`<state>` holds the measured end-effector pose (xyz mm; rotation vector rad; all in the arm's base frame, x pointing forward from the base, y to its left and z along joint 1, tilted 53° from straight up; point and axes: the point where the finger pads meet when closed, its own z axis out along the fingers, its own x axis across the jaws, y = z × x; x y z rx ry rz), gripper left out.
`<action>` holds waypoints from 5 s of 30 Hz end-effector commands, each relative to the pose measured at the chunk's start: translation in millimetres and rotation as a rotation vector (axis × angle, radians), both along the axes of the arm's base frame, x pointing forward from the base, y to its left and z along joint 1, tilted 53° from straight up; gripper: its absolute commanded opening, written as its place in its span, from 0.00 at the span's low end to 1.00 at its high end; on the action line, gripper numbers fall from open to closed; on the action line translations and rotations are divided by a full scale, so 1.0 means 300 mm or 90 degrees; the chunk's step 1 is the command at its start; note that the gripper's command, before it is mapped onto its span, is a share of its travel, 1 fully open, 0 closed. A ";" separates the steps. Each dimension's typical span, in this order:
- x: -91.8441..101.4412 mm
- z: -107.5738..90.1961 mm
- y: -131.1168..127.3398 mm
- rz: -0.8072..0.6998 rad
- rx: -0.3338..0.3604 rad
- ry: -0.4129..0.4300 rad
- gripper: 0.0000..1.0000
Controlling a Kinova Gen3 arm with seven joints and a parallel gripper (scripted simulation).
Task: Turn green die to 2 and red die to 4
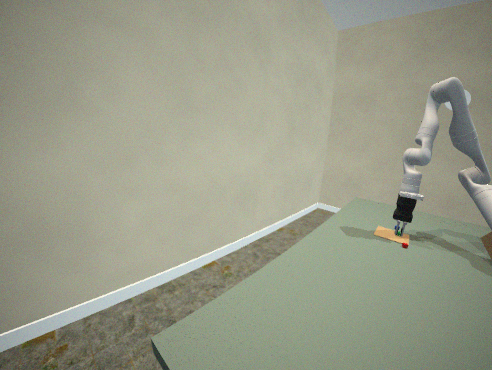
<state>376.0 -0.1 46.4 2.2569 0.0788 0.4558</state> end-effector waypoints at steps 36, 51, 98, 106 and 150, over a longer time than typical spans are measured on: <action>0.001 0.000 0.002 0.001 0.000 0.000 0.34; 0.002 0.000 0.003 0.001 0.000 0.000 0.34; 0.006 -0.008 -0.006 0.001 0.000 0.000 0.34; 0.006 -0.008 -0.006 0.001 0.000 0.000 0.34; 0.005 -0.005 -0.003 0.001 0.000 0.000 0.64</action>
